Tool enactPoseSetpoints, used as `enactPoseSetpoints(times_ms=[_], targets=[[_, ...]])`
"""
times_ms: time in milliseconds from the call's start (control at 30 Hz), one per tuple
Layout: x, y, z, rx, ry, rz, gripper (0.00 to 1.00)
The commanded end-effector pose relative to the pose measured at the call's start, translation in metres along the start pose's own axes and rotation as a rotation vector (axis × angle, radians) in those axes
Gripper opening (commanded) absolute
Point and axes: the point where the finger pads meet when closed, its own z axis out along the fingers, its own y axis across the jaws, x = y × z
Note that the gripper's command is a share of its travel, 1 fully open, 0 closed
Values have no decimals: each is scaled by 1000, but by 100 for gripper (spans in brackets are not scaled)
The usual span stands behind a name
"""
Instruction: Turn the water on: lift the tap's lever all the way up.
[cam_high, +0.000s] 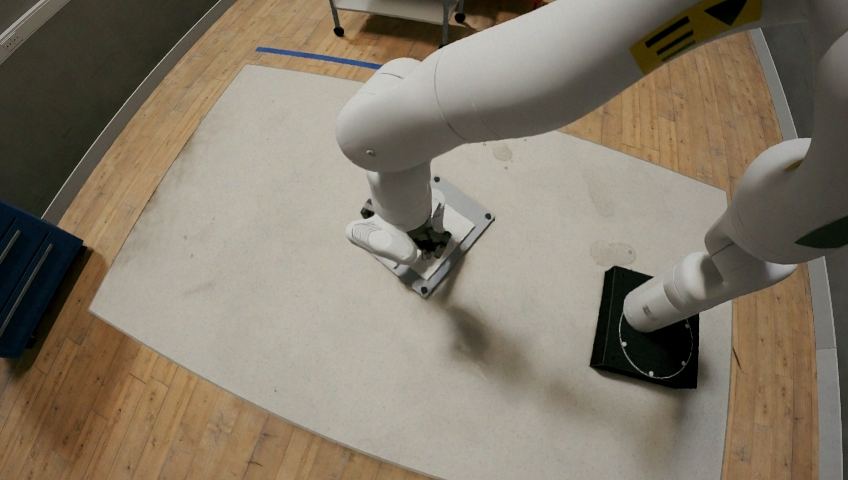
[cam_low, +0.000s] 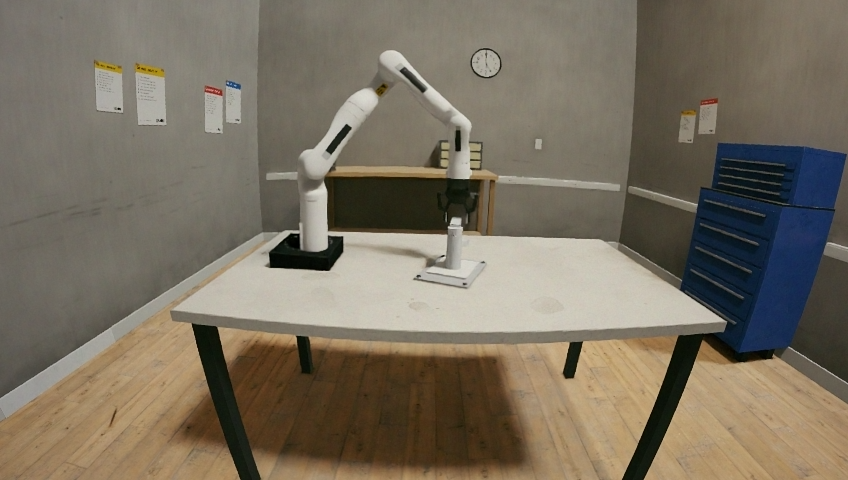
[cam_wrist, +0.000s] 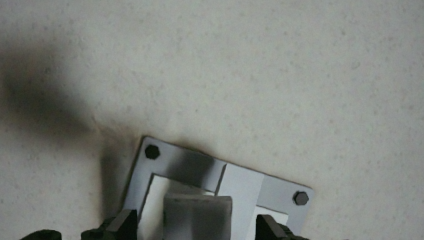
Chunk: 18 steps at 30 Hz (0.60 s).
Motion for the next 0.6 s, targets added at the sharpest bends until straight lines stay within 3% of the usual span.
enactPoseSetpoints(times_ms=[0, 567], targets=[[-1, 0, 2, 0, -1, 1, 72], [-1, 0, 5, 0, -1, 1, 72]])
